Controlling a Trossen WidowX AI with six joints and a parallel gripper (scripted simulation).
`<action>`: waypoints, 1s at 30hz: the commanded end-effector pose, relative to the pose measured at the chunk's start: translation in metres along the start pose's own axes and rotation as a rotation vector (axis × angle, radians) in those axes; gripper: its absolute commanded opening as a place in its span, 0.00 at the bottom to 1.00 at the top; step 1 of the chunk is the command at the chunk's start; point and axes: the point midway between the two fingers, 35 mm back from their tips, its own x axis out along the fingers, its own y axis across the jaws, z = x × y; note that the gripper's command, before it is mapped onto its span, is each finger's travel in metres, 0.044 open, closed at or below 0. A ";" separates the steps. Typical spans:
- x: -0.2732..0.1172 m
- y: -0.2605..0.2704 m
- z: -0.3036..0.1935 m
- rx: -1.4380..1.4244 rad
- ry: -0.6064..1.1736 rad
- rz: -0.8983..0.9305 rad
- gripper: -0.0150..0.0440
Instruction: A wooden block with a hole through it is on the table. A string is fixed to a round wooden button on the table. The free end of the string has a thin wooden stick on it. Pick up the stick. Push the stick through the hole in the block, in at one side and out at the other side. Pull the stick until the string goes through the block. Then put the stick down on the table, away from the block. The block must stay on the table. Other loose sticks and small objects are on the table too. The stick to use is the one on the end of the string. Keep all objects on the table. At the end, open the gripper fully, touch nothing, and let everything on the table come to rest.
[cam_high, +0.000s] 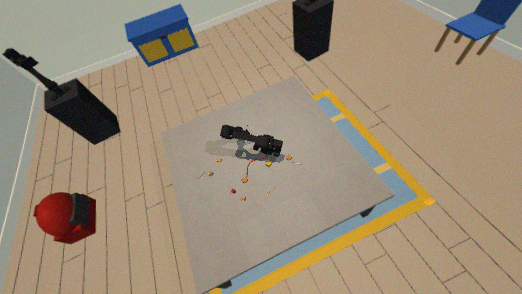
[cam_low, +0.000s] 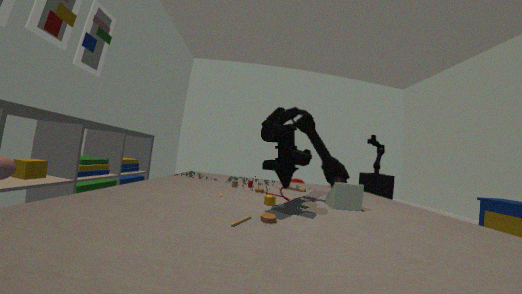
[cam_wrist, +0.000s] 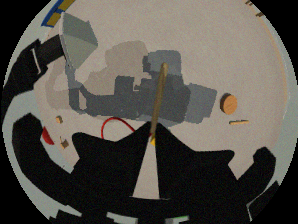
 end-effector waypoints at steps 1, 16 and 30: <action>-0.001 0.000 -0.005 -0.043 0.000 0.005 0.25; -0.001 0.003 -0.023 -0.210 -0.012 0.029 0.25; -0.001 0.007 -0.040 -0.367 -0.029 0.049 0.25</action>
